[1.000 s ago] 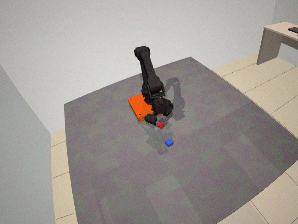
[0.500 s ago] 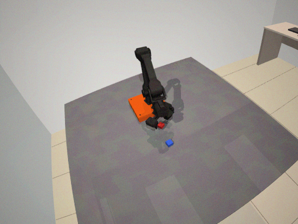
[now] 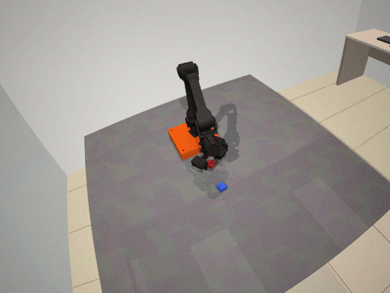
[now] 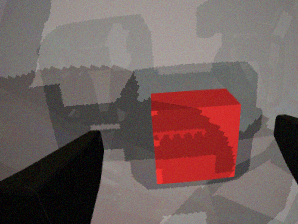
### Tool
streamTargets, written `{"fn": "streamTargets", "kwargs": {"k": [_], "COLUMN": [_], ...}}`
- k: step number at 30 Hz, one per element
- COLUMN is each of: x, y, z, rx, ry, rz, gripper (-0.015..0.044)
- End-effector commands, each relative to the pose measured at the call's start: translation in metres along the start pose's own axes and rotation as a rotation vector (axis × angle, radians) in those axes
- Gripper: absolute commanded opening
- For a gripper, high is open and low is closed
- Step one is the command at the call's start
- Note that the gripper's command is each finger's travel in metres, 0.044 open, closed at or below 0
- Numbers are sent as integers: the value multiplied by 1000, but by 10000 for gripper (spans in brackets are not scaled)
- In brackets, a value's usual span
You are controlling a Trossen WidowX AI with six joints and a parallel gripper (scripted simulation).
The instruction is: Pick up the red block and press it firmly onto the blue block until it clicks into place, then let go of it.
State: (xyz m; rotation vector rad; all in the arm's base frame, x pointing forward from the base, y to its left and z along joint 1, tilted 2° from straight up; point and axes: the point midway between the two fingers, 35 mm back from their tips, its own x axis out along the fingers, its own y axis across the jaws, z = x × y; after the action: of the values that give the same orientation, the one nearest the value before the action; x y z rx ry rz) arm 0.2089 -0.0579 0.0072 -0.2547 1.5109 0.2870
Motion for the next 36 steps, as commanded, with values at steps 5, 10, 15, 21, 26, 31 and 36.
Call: {"fn": "streamTargets", "kwargs": {"k": [5,10,15,21,26,31,36], "x": [1,1,1,-18,-41,-64,-87], "y": [0,0,0,-4,-6,-7,-7], "z": [-1,-1,-1,2,3,3,0], "rx": [4,4,4,4,4,4,4], "ry": [3,3,3,2,2,2,2], "rz": [-2,-2,-2,-3,-3,-3,-3], "gripper": [177,105,52,0,0,0,0]}}
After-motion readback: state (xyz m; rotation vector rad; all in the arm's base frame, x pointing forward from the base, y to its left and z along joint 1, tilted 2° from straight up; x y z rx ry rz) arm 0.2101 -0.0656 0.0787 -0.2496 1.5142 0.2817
